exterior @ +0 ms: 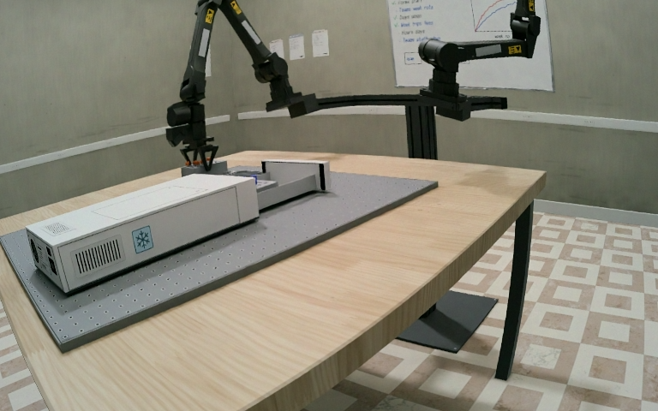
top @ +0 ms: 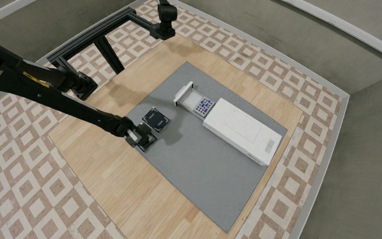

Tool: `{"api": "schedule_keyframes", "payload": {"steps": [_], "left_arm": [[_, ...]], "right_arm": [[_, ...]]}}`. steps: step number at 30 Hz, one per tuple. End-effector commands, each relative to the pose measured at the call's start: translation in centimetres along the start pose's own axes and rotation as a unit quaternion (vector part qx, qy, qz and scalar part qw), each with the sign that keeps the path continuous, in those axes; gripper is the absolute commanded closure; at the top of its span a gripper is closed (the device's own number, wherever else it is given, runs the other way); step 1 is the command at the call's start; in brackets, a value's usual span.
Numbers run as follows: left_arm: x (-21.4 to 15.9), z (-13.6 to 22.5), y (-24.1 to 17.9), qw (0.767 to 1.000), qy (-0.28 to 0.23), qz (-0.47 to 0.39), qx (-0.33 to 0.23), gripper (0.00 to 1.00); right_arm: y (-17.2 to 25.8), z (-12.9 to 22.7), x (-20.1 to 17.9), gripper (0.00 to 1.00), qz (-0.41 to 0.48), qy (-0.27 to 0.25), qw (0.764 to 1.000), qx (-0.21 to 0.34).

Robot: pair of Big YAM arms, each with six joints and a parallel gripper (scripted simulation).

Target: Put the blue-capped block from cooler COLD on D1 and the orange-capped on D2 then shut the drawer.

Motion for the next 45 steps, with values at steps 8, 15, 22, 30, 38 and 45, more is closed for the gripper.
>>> {"api": "schedule_keyframes", "payload": {"steps": [8,15,22,30,38,45], "left_arm": [[-2.0,-0.8,0.5,1.000,0.018,0.001,0.002,1.00],[-2.0,-0.8,0.5,1.000,0.018,0.001,0.002,1.00],[-2.0,-0.8,0.5,1.000,0.018,0.001,0.002,1.00],[-2.0,-0.8,0.5,1.000,0.018,0.001,0.002,1.00],[-2.0,-0.8,0.5,1.000,0.018,0.001,0.002,1.00],[-2.0,-0.8,0.5,1.000,0.018,0.001,0.002,1.00]], "right_arm": [[0.0,0.4,0.9,0.00,0.002,-0.012,1.000,0.000],[0.0,0.4,0.9,0.00,0.002,-0.012,1.000,0.000],[0.0,0.4,0.9,0.00,0.002,-0.012,1.000,0.000],[0.4,4.1,0.3,0.00,0.004,-0.010,1.000,0.001],[0.2,4.9,0.3,0.00,0.000,-0.009,1.000,0.001],[0.4,5.8,0.3,0.00,0.004,-0.010,1.000,0.001]]}}
Point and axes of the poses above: on each arm, the point where the finger pads meet when closed, its own z axis back along the fingers, its own y axis across the jaws, x = y × z, the point moved 8 cm from there along z, back along the fingers, and after that the axes turned 10 degrees about z, right-handed, at the moved point
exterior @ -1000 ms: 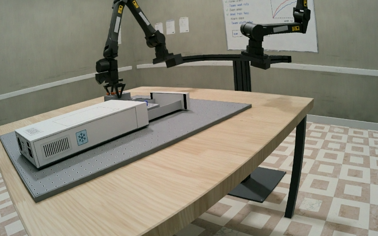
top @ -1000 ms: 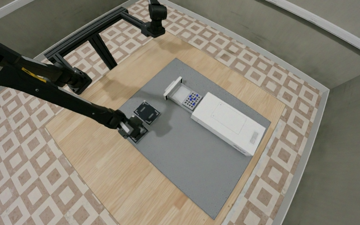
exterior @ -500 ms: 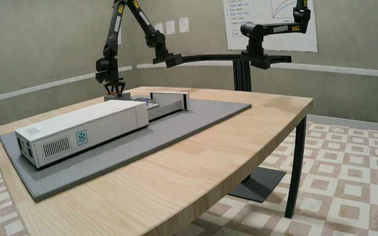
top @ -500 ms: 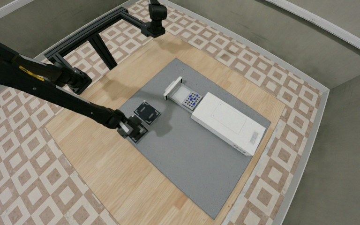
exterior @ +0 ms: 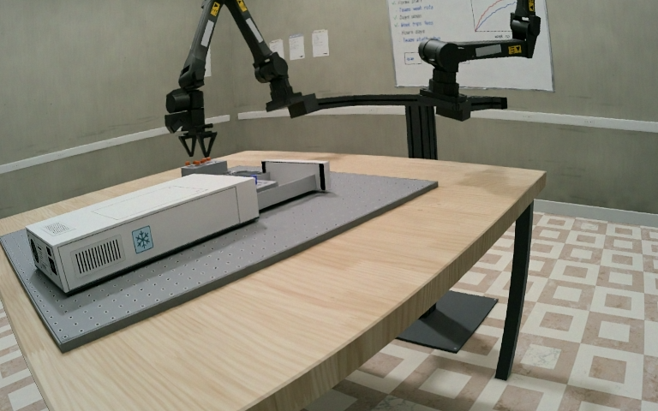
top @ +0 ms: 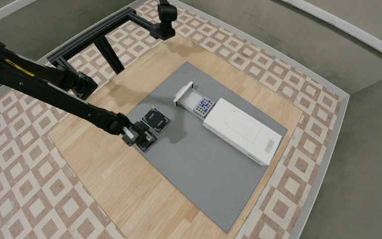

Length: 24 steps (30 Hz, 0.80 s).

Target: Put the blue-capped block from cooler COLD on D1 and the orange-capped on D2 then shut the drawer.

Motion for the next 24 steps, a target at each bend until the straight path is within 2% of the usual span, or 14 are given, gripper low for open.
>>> {"api": "schedule_keyframes", "payload": {"steps": [1,24], "left_arm": [[-2.0,-0.8,0.5,1.000,0.018,0.001,0.002,1.00],[-2.0,-0.8,0.5,1.000,0.018,0.001,0.002,1.00]], "right_arm": [[0.5,1.8,0.2,0.00,-0.003,-0.010,1.000,0.000],[0.0,4.8,1.2,0.00,-0.011,-0.021,1.000,-0.001]]}}
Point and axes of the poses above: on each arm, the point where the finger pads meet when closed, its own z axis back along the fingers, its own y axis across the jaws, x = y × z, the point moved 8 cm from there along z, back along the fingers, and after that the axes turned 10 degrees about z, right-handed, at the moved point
